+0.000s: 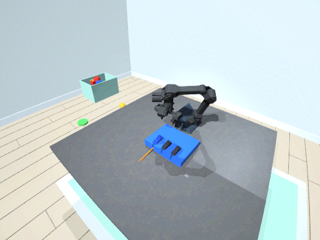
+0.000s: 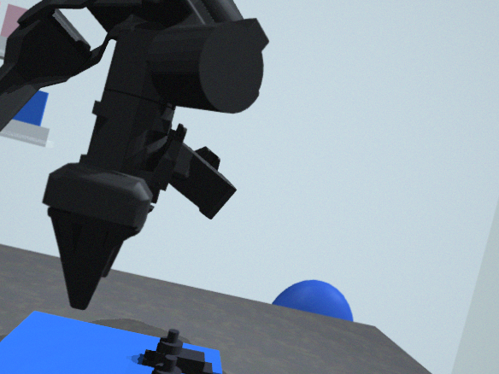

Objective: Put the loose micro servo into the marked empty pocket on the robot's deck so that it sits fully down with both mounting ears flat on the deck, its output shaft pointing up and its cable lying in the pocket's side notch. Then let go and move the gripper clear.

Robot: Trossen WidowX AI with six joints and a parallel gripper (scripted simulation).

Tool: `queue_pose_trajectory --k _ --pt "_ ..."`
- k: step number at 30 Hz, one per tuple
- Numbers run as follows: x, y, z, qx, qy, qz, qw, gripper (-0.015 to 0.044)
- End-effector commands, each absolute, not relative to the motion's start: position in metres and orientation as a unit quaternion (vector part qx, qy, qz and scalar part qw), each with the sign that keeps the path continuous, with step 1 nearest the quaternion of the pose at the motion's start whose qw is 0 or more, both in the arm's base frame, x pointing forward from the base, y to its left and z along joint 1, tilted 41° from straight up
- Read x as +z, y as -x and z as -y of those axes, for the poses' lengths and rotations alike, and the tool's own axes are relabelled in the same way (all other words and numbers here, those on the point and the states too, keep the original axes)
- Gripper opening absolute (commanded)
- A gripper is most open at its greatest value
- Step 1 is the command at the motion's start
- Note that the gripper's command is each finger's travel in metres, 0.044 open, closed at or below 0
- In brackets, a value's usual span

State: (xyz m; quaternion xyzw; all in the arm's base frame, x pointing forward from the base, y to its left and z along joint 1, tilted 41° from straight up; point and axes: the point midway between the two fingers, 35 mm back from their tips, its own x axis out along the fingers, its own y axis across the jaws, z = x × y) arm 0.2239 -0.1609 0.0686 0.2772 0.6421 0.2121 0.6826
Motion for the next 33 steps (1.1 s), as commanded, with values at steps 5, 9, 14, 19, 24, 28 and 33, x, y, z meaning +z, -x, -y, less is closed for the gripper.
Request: queue_pose_trajectory --k 5,9,14,19,24,28,33 --pt "0.0928 -0.2236 0.1869 0.188 -0.293 -0.640 0.685 0.0440" --pt "0.0928 -0.2236 0.1869 0.188 -0.293 -0.640 0.685 0.0440" --pt "0.0928 -0.2236 0.1869 0.188 -0.293 -0.640 0.685 0.0440" --pt "0.0928 -0.2236 0.1869 0.188 -0.293 -0.640 0.685 0.0440" --pt "0.0928 -0.2236 0.1869 0.188 -0.293 -0.640 0.685 0.0440" --pt "0.0928 -0.2236 0.1869 0.188 -0.293 -0.640 0.685 0.0440" --pt "0.0928 -0.2236 0.1869 0.188 -0.293 -0.640 0.685 0.0440"
